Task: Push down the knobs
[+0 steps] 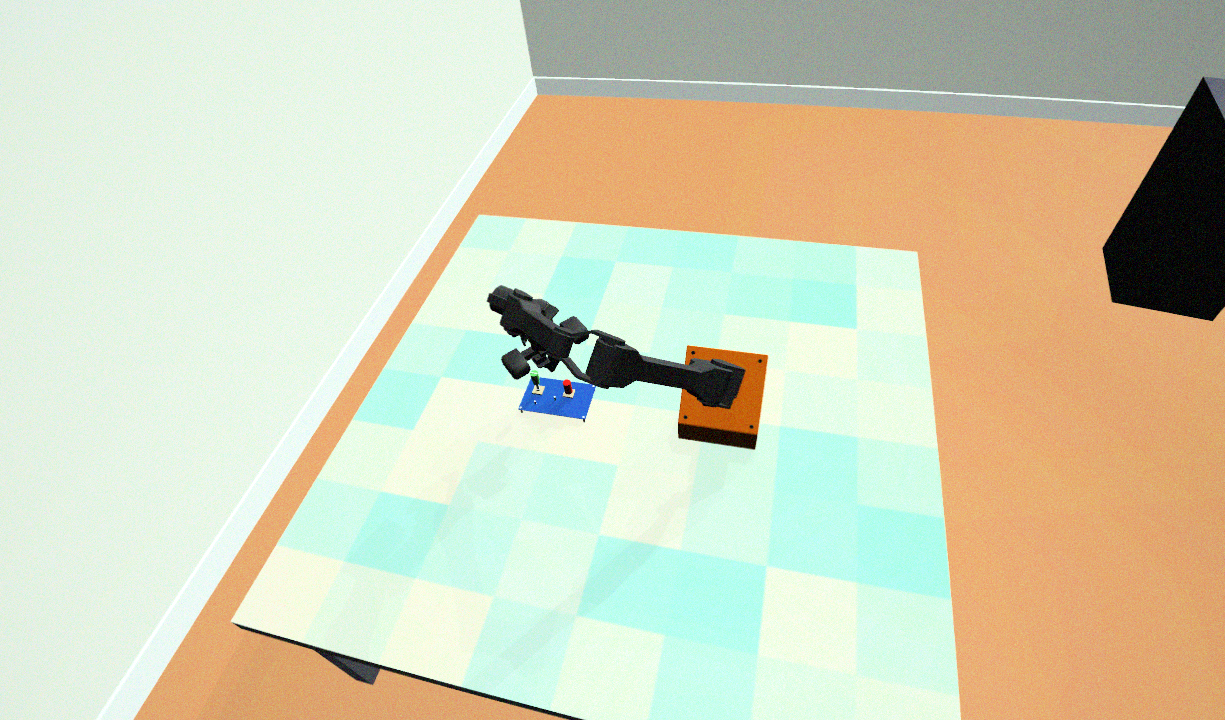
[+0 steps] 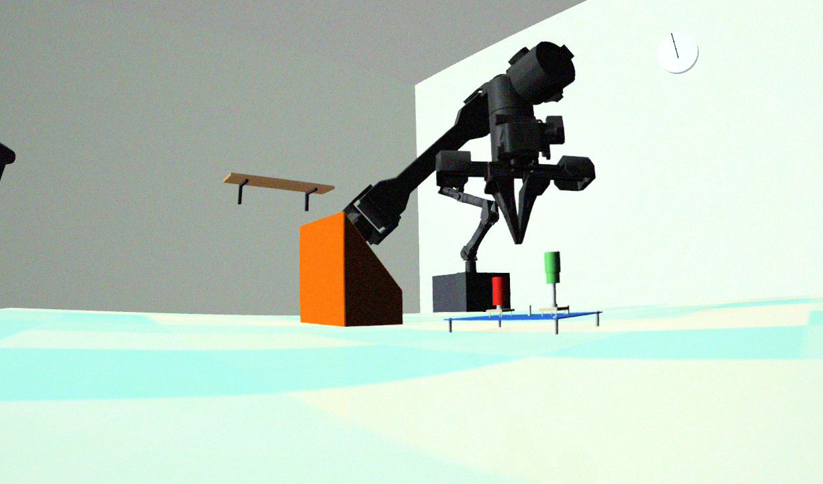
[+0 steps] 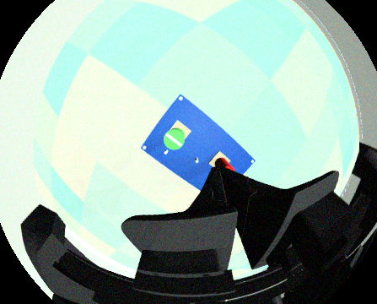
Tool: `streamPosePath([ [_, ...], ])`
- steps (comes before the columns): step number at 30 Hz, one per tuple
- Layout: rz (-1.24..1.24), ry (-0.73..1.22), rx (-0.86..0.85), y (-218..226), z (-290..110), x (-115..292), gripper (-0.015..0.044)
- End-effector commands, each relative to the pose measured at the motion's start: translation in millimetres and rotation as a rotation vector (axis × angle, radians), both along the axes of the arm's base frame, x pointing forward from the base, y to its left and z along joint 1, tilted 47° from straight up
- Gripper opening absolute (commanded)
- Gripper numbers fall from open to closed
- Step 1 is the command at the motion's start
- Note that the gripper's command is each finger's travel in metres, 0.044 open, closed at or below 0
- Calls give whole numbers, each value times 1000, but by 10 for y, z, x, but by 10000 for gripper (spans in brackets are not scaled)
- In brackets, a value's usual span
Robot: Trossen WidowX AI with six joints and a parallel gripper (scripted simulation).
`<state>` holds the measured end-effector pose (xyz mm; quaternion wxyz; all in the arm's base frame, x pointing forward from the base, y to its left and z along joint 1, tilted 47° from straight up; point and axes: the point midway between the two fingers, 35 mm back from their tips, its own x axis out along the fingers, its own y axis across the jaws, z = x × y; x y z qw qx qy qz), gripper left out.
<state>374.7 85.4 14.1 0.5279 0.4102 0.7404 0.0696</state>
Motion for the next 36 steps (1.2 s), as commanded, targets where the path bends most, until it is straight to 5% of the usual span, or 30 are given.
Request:
streamPosePath([
  [1,-97,95,-10,-7,8,37,0],
  [36,-953,942,-124,-72,138,287,0],
])
